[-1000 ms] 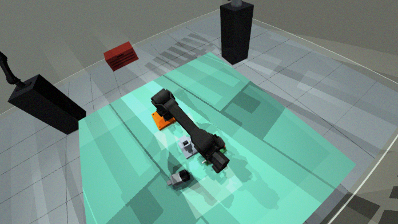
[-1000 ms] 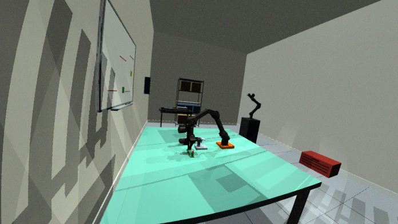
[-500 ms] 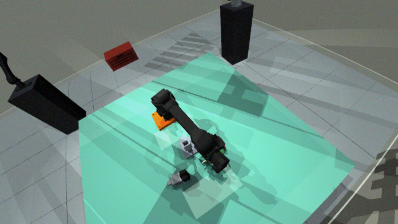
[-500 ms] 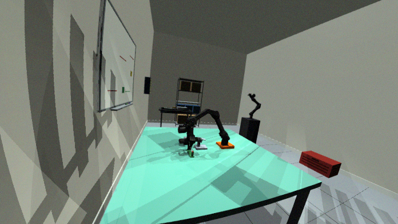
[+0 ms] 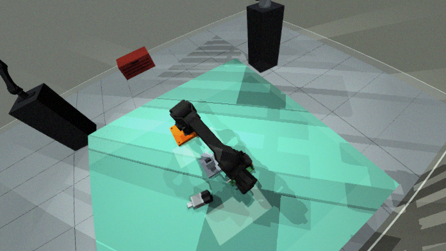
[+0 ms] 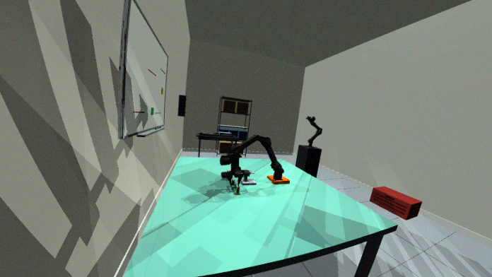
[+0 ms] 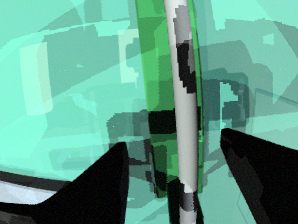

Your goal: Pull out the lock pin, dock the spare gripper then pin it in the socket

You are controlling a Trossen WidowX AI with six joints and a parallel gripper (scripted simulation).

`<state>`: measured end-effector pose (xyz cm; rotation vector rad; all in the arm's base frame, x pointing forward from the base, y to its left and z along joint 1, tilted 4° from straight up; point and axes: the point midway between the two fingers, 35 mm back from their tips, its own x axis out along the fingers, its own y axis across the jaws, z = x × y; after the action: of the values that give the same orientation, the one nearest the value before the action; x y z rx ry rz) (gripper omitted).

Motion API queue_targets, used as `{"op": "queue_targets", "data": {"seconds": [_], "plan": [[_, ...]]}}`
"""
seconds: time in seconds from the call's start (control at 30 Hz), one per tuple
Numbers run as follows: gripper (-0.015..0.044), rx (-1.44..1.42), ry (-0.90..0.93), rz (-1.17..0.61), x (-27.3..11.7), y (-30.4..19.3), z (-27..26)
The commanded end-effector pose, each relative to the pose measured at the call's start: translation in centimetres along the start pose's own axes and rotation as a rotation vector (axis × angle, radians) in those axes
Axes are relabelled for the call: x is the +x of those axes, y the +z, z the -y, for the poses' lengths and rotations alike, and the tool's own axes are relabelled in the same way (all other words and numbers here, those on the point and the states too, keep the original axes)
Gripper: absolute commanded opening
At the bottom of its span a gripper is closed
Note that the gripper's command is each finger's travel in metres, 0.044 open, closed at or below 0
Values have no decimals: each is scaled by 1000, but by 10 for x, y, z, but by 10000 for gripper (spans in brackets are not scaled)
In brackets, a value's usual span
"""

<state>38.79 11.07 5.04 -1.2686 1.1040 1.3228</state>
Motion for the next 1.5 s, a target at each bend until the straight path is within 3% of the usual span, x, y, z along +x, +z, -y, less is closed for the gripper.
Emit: {"op": "queue_targets", "data": {"seconds": [0.0,0.1,1.47], "plan": [[367,0,-1,0,-9,1,0],[440,0,5,0,-13,1,-2],[440,-9,51,-7,-81,7,-11]]}}
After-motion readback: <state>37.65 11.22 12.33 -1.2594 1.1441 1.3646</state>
